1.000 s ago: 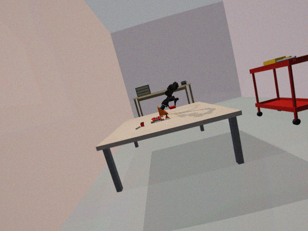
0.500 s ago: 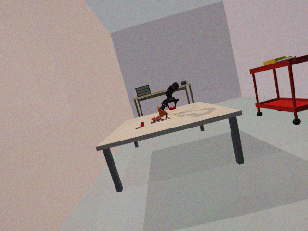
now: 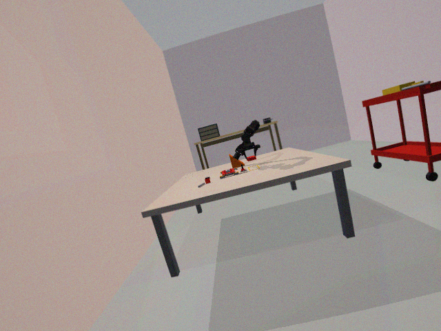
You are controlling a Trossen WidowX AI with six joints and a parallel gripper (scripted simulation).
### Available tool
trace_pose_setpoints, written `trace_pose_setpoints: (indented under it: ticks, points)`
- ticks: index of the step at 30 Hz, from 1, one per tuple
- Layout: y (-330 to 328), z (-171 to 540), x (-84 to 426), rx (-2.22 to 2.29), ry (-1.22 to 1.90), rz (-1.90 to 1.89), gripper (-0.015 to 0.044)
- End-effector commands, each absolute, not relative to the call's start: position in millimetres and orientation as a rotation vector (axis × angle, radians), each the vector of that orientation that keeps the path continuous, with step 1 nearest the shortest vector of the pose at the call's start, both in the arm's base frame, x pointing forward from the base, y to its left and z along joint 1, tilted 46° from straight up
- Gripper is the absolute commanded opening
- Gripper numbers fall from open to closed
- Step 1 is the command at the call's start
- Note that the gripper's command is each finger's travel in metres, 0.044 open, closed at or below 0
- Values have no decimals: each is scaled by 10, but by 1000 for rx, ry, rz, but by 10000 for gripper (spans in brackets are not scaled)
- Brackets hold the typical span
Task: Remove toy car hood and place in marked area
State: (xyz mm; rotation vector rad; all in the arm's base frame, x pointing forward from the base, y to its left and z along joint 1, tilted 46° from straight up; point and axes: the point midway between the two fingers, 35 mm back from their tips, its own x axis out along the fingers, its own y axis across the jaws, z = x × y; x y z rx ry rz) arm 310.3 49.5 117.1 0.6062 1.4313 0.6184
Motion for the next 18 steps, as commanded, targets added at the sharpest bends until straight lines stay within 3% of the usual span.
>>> trace_pose_setpoints:
  ticks: [1, 18]
  points:
    - [520, 1143, 3098, 614, 1434, 617, 0]
    - [609, 1056, 3104, 614, 1434, 617, 0]
